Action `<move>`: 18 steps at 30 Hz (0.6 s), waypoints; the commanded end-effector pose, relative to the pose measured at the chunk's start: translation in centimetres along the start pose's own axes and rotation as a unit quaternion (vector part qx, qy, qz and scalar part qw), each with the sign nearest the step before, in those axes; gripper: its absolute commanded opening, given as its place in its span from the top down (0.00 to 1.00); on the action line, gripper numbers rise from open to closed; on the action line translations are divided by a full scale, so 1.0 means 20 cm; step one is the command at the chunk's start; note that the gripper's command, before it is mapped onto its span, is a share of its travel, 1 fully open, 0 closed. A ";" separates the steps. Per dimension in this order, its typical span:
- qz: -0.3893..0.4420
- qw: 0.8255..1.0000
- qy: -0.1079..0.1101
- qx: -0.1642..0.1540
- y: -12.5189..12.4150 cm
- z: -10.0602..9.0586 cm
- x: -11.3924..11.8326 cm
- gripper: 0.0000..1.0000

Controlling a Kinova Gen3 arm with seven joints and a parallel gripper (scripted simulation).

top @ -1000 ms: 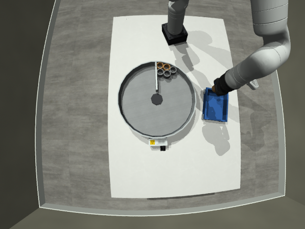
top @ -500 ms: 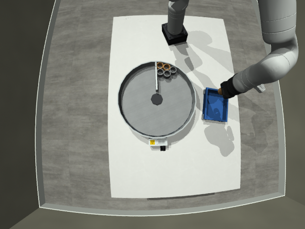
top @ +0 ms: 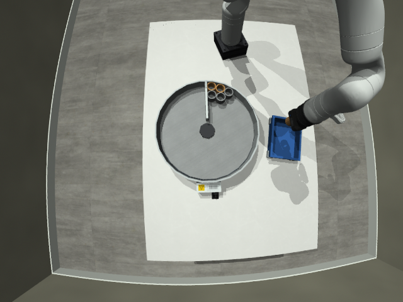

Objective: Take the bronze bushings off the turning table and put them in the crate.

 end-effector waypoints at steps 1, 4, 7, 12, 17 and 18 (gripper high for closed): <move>0.000 1.000 0.001 0.000 0.00 0.02 0.00 1.00; 0.000 1.000 0.001 0.000 0.00 0.09 0.00 1.00; 0.000 1.000 0.001 0.000 0.00 0.11 0.00 1.00; 0.000 1.000 0.001 0.000 0.00 0.11 0.00 1.00; 0.000 1.000 0.001 0.000 0.00 0.11 0.00 1.00; 0.000 1.000 0.001 0.000 0.00 0.13 0.00 1.00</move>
Point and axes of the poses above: the point where the finger pads meet when closed, its own z axis out along the fingers, its own x axis across the jaws, y = z × x, the point moved 8 cm from there along -z, back along the fingers
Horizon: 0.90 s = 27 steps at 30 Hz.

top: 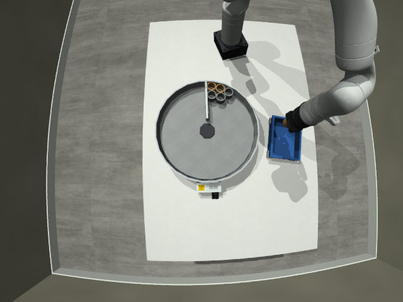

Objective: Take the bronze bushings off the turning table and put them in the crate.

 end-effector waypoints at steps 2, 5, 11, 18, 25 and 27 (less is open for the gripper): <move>0.000 1.000 0.000 0.000 0.00 0.06 0.00 1.00; 0.000 1.000 0.000 0.000 0.00 0.11 0.00 1.00; 0.000 1.000 0.000 0.000 0.00 0.11 0.00 1.00; 0.000 1.000 0.000 0.000 0.00 0.15 0.00 1.00; 0.000 1.000 -0.001 0.000 0.00 0.22 0.00 1.00; 0.000 1.000 -0.001 0.000 0.00 0.22 0.00 1.00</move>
Point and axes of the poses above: the point where the finger pads meet when closed, its own z axis out along the fingers, its own x axis across the jaws, y = z × x, the point moved 8 cm from there along -z, back along the fingers
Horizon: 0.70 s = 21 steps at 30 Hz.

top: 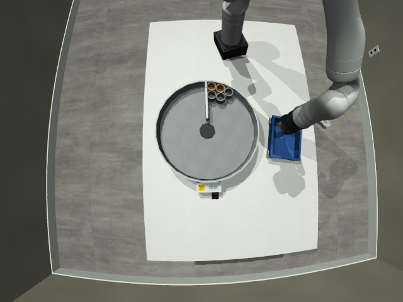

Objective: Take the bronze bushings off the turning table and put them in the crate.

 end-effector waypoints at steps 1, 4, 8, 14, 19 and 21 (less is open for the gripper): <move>0.000 1.000 0.000 0.000 0.00 0.00 0.00 1.00; 0.000 1.000 0.000 0.000 0.00 0.00 0.00 1.00; 0.000 1.000 0.000 0.000 0.00 0.02 0.00 1.00; 0.000 1.000 0.000 0.000 0.00 0.04 0.00 1.00; 0.000 1.000 0.000 0.000 0.00 0.04 0.00 1.00; 0.000 1.000 0.000 0.000 0.00 0.04 0.00 1.00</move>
Point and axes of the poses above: the point where the finger pads meet when closed, its own z axis out along the fingers, its own x axis across the jaws, y = z × x, the point moved 8 cm from there along -z, back along the fingers
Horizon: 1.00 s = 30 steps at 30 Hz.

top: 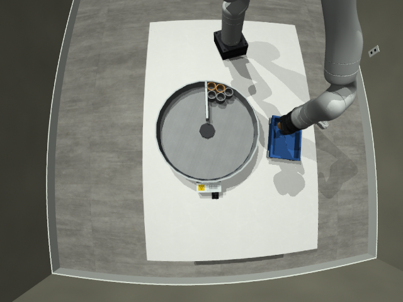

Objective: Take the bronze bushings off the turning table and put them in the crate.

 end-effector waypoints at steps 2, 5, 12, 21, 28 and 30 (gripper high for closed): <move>0.000 1.000 0.001 0.000 0.00 0.00 0.00 1.00; 0.000 1.000 0.001 0.000 0.00 0.02 0.00 1.00; 0.000 1.000 0.001 0.000 0.00 0.04 0.00 1.00; 0.000 1.000 0.001 0.000 0.00 0.06 0.00 1.00; 0.000 1.000 0.001 0.000 0.00 0.08 0.00 1.00; 0.000 1.000 0.001 0.000 0.00 0.08 0.00 1.00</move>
Point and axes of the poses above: the point where the finger pads meet when closed, its own z axis out along the fingers, its own x axis across the jaws, y = z × x, the point moved 8 cm from there along -z, back along the fingers
